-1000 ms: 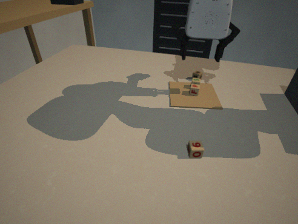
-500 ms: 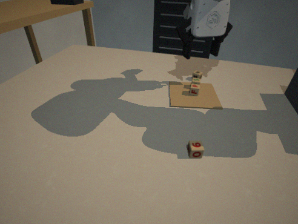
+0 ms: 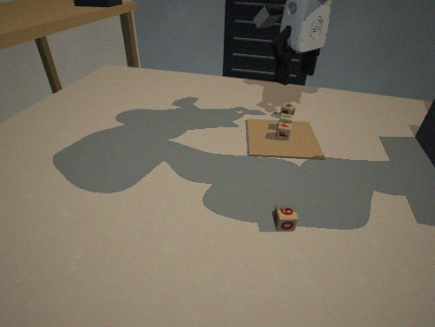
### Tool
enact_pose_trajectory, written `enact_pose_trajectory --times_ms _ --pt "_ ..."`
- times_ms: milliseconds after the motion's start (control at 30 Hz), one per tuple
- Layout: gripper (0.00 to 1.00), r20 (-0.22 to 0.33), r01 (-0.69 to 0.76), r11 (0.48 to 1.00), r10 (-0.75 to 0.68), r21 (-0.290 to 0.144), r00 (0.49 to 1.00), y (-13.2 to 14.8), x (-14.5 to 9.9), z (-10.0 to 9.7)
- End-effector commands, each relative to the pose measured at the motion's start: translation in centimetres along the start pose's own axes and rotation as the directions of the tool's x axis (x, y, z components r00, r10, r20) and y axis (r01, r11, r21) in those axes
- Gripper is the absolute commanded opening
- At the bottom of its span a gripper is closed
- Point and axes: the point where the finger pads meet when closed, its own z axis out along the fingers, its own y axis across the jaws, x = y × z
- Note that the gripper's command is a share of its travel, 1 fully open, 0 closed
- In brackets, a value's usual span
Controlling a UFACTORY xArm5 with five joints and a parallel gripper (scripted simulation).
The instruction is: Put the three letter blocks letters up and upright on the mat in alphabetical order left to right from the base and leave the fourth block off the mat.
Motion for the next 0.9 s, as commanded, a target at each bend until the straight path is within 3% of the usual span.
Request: enact_pose_trajectory --times_ms 0,233,267,867 --pt "1.0 -0.003 0.085 0.996 -0.085 0.001 0.996 0.59 0.45 -0.03" --pt "1.0 -0.003 0.146 0.989 -0.146 0.001 0.989 1.11 0.68 0.03" --pt "0.42 -0.003 0.146 0.989 -0.146 0.001 0.989 1.11 0.68 0.03" --pt "0.42 -0.003 0.146 0.989 -0.146 0.001 0.989 1.11 0.68 0.03"
